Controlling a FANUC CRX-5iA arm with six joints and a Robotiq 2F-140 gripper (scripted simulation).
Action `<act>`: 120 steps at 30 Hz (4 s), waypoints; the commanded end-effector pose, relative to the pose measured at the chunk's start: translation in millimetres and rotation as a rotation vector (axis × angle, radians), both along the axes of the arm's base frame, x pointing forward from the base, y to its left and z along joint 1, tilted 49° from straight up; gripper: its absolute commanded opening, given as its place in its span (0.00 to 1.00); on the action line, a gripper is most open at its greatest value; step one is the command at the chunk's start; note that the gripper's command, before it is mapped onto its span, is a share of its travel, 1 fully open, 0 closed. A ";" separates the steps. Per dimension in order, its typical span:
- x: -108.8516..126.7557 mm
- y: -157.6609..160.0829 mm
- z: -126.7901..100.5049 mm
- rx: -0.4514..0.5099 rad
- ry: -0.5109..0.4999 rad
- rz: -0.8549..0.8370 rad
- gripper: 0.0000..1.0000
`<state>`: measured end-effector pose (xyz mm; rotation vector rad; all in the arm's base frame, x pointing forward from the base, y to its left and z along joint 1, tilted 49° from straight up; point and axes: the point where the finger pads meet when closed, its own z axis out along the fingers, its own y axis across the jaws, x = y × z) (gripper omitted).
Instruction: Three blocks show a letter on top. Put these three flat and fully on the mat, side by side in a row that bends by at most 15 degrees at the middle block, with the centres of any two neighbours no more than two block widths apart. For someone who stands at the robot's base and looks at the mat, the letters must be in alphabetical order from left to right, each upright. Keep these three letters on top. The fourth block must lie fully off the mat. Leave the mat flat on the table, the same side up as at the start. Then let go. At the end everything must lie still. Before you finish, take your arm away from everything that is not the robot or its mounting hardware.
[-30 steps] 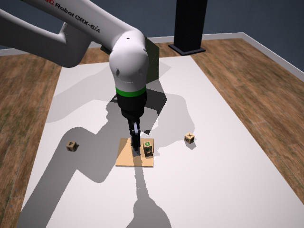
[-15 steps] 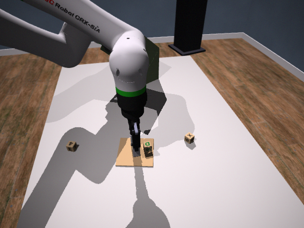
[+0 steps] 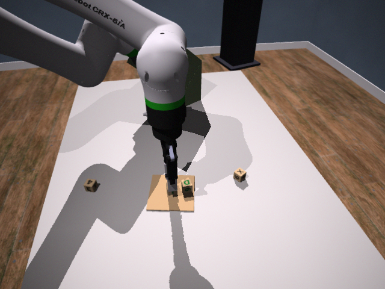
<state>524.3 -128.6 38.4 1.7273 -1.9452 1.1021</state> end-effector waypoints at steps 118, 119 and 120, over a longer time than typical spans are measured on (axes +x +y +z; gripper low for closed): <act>25.1 146.3 -62.4 -0.607 1.736 1.597 1.00; 25.4 147.7 -64.0 -0.616 1.760 1.620 1.00; 25.6 149.2 -65.7 -0.625 1.785 1.642 1.00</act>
